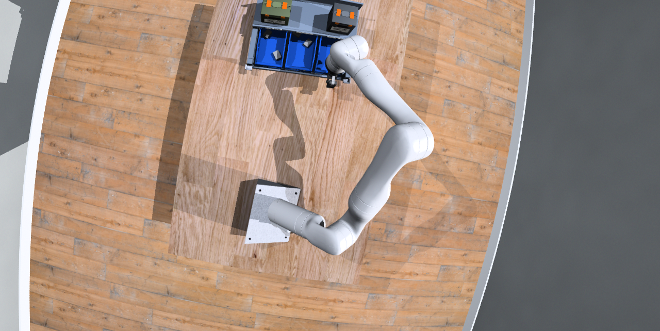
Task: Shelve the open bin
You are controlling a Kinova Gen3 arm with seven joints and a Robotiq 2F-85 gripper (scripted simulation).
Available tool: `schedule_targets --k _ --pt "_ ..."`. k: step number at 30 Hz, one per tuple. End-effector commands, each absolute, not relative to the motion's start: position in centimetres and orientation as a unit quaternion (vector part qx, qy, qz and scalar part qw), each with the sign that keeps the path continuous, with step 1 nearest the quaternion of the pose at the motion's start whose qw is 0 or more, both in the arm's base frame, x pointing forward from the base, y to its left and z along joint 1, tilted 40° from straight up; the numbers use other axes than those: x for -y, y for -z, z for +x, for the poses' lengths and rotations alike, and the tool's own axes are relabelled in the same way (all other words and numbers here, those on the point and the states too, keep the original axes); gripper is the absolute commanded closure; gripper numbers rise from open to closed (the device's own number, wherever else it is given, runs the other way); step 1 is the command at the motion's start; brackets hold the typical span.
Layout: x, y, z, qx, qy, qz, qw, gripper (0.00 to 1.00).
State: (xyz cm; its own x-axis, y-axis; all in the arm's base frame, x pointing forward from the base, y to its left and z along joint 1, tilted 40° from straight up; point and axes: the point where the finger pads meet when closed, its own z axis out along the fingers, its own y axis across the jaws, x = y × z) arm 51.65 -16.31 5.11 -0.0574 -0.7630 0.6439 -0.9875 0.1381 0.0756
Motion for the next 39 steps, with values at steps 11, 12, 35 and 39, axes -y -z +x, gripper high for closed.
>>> schedule_targets --k 11,12,35,39 --pt "12.7 -9.4 52.5 0.699 -0.199 0.626 0.281 0.0" --pt "12.7 -9.4 52.5 0.699 -0.199 0.626 0.281 0.0" --pt "11.9 -10.4 52.7 0.699 -0.199 0.626 0.281 0.0" --pt "12.0 -10.2 52.7 0.699 -0.199 0.626 0.281 0.0"
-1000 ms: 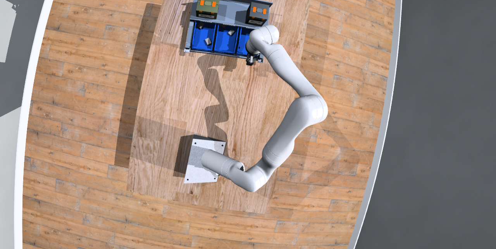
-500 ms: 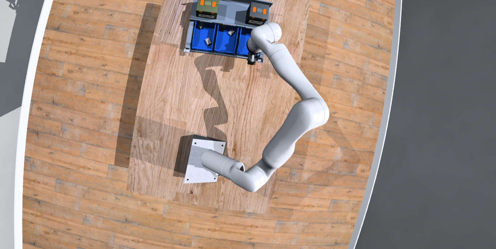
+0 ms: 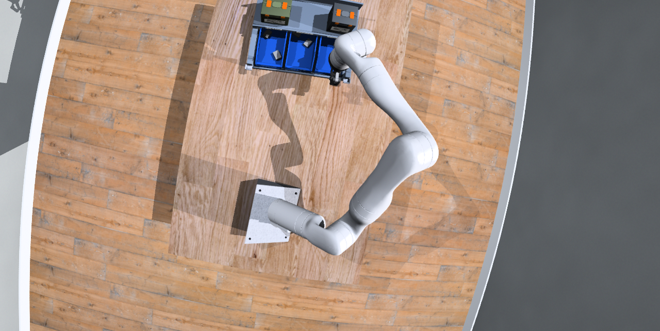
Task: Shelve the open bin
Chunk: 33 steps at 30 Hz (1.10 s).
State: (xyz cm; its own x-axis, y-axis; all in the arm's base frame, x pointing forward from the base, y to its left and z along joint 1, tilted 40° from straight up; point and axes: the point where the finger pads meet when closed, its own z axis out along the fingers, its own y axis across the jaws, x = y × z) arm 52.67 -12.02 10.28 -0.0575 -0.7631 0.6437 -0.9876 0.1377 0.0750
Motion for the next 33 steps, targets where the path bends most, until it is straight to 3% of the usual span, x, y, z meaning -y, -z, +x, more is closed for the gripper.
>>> schedule_targets --k 1,33 --pt "12.15 -10.09 52.67 0.699 -0.199 0.626 0.281 0.0" --pt "12.76 -9.35 52.53 0.699 -0.199 0.626 0.281 0.0"
